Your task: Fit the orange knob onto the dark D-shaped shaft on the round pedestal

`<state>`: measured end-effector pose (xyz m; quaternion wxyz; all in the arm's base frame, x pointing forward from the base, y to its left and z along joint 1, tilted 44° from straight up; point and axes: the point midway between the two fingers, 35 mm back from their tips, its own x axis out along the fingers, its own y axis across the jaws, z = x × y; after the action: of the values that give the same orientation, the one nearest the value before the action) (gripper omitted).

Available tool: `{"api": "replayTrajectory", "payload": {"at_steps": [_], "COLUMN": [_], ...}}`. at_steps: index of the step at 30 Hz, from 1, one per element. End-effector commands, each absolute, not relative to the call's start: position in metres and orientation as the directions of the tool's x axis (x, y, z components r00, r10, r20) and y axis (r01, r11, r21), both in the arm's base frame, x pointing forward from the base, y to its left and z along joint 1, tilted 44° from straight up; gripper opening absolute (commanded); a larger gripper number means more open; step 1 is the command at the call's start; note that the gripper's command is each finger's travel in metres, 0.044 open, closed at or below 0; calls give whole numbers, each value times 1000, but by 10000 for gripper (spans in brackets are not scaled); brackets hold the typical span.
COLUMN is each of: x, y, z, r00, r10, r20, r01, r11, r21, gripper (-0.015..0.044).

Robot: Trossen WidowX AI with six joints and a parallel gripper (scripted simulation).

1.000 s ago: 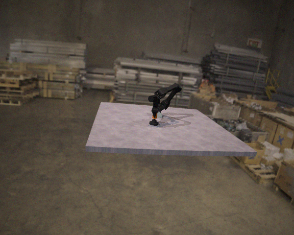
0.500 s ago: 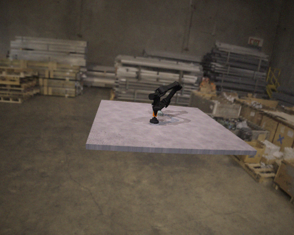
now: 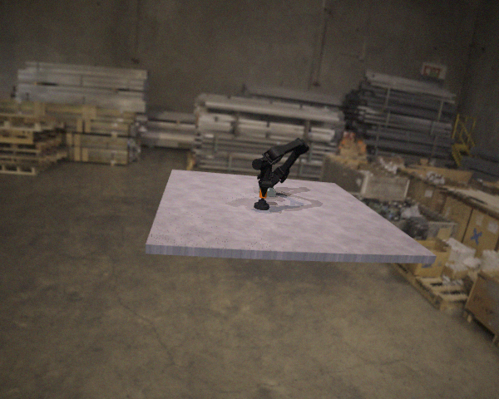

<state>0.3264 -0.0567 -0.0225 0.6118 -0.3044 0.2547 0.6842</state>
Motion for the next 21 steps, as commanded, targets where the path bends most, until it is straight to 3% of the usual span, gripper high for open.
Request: {"api": "replayTrajectory", "payload": {"at_steps": [1, 21], "x": [328, 326], "y": [-57, -59], "z": [-21, -21], "r00": [-62, -62], "r10": [682, 682], "r20": [-728, -728], "r01": [-992, -989], "r11": [-121, -140], "r21": [-28, -46], "gripper": [0, 0]}}
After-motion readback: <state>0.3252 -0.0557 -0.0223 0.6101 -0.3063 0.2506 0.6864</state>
